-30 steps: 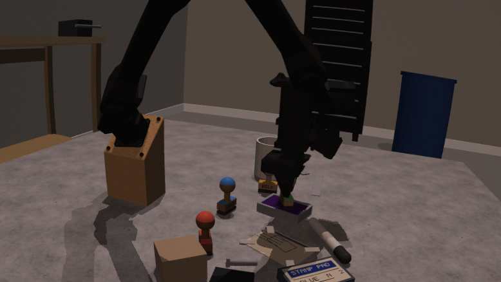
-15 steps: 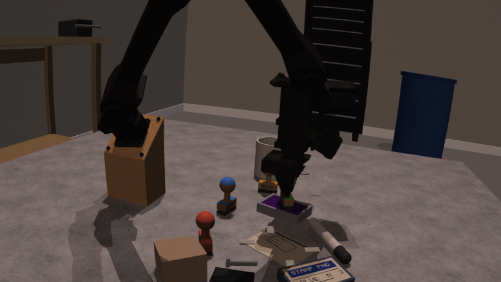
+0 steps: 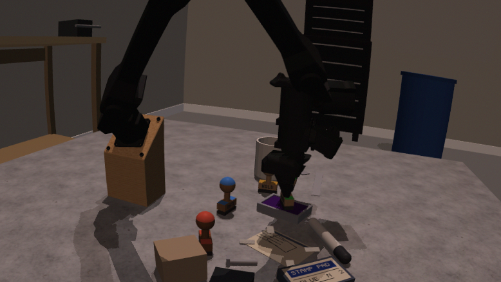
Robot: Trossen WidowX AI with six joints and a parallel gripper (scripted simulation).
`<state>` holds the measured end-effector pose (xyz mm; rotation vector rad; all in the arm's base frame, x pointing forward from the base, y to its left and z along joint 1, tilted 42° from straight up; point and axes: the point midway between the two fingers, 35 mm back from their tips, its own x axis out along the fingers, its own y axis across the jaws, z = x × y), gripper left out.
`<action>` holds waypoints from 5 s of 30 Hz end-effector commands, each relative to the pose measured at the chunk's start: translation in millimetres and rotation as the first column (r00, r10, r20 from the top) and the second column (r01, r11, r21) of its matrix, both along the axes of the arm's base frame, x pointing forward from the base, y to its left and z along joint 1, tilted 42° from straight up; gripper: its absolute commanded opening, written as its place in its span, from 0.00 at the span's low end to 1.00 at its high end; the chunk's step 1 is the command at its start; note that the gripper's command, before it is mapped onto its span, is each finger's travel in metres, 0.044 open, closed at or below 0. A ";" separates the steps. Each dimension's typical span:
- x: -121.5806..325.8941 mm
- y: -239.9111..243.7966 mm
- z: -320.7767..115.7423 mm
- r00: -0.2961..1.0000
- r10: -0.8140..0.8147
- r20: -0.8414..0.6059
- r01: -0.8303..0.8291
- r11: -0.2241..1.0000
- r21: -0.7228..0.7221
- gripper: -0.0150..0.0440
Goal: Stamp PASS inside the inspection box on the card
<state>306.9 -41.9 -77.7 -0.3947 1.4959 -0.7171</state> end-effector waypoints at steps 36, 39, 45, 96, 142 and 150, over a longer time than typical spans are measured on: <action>1.9 16.3 19.3 1.000 -0.003 -0.007 0.003 1.000 -0.002 0.25; 2.4 19.6 23.0 1.000 -0.003 -0.007 0.003 1.000 -0.001 0.25; 3.2 26.0 30.3 1.000 -0.003 -0.007 0.003 1.000 -0.001 0.25; 6.2 -56.5 116.6 0.863 0.383 -0.329 -0.371 0.923 0.101 0.25; 4.7 -76.6 93.5 0.863 0.384 -0.329 -0.372 0.923 0.101 0.25; 4.2 -80.1 89.5 0.863 0.384 -0.329 -0.372 0.923 0.101 0.25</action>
